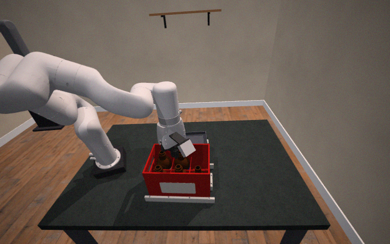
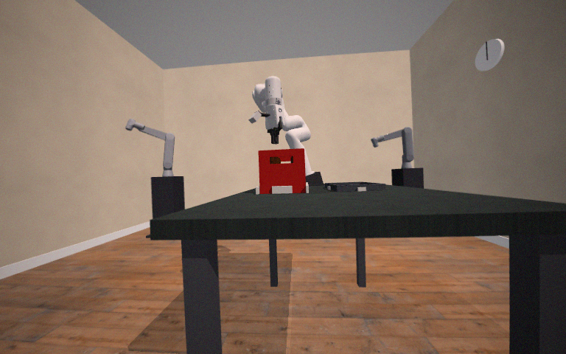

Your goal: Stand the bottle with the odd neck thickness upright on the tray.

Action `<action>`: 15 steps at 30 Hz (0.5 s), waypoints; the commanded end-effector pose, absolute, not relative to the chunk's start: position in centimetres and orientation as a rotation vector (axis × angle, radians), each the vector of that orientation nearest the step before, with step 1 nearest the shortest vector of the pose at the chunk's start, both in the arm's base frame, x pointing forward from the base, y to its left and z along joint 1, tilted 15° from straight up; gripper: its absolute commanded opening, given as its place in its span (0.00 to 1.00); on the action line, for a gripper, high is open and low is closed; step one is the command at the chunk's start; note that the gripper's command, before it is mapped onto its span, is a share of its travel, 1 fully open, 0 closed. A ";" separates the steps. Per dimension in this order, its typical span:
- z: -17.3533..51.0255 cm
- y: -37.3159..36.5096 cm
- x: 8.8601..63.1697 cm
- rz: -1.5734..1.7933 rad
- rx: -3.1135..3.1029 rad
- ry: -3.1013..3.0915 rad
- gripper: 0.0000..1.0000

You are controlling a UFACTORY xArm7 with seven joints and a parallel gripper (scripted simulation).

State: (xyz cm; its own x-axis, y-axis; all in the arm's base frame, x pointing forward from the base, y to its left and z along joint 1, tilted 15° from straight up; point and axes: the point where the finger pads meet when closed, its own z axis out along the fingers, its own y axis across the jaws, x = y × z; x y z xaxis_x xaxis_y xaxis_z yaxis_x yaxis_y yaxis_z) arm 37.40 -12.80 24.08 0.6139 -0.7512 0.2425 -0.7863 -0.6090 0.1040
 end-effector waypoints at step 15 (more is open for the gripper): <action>24.2 -12.7 37.9 0.262 2.639 -1.272 0.00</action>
